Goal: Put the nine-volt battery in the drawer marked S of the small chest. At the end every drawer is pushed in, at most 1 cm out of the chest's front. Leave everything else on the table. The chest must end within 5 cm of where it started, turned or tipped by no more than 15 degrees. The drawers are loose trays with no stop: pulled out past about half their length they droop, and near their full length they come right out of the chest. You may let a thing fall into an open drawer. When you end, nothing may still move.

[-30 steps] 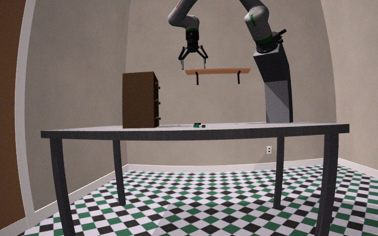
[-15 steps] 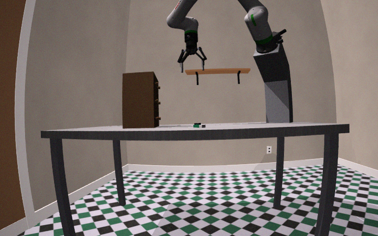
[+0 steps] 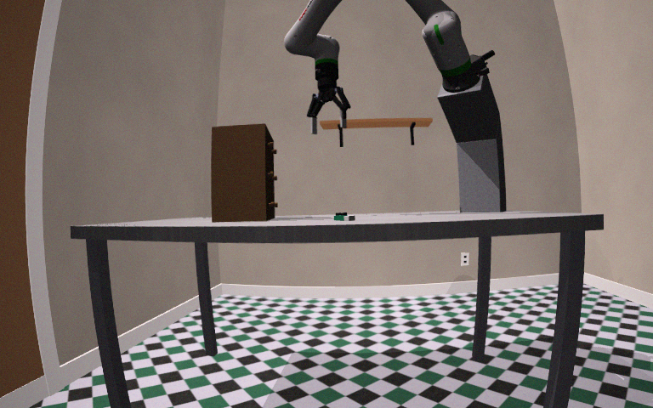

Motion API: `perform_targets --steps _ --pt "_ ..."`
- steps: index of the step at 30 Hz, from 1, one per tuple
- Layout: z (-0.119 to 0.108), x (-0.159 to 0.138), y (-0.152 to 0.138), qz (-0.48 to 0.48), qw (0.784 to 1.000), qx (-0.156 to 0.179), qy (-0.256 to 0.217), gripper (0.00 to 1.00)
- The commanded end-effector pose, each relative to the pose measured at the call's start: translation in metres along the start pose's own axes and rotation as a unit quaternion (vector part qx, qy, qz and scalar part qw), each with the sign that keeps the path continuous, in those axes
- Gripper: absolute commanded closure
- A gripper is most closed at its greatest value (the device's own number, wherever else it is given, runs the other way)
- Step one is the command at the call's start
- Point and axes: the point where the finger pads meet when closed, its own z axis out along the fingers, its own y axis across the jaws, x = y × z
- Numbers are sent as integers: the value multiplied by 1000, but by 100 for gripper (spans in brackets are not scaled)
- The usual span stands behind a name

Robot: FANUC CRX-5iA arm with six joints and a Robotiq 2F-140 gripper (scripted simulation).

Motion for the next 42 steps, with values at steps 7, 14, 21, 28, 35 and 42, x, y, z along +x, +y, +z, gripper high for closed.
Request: perform_targets --steps 7,14,21,28,35,42 --pt "28 -15 -5 153 988 0 3 0" --pt "41 -22 -7 221 975 0 3 0" --pt "55 -30 -10 299 954 0 3 0" --pt "66 -36 -11 351 936 0 2 0" --pt "70 -38 -12 372 928 0 2 0" --pt "72 -39 -13 383 924 0 2 0"
